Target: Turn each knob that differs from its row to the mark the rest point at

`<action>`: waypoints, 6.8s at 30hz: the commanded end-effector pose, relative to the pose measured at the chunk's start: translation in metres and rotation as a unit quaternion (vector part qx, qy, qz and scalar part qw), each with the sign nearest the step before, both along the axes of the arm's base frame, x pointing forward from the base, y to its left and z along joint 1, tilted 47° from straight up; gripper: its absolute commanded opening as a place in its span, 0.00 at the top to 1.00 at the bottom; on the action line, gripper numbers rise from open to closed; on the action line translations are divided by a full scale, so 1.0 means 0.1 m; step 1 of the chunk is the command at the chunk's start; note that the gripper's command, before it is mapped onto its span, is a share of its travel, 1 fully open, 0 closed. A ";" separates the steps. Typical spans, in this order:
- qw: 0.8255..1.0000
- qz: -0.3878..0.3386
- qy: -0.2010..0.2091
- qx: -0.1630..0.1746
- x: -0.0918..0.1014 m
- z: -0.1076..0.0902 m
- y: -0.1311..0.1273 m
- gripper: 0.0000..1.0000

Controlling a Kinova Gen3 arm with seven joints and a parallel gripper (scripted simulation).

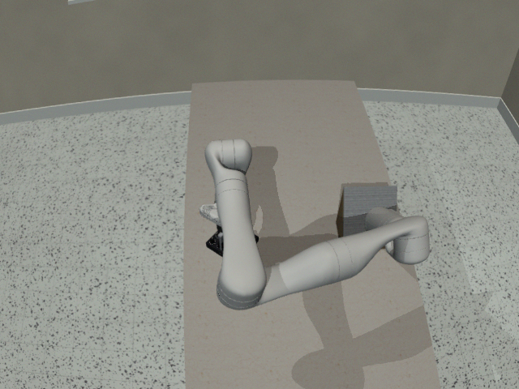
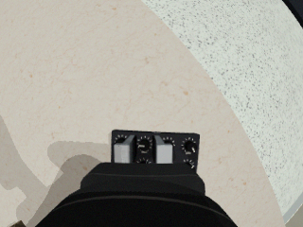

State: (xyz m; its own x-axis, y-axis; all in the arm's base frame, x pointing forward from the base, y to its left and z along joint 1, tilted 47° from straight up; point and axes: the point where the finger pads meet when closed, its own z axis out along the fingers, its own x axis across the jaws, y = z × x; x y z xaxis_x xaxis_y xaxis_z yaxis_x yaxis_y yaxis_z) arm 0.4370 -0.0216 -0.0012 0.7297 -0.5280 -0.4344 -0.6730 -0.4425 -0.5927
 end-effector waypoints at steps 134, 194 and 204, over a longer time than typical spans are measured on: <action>0.929 -0.252 0.268 0.045 0.00 0.00 -0.01 0.70; 0.707 -0.480 0.512 0.086 0.00 0.01 -0.01 0.70; 0.690 -0.491 0.524 0.088 0.00 0.01 -0.01 0.70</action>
State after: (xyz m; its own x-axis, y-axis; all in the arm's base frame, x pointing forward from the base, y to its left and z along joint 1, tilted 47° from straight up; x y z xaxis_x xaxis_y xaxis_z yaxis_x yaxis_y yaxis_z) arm 0.4370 -0.0222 -0.0012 -0.7035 -0.4194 -0.5737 -0.7002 0.5471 0.4587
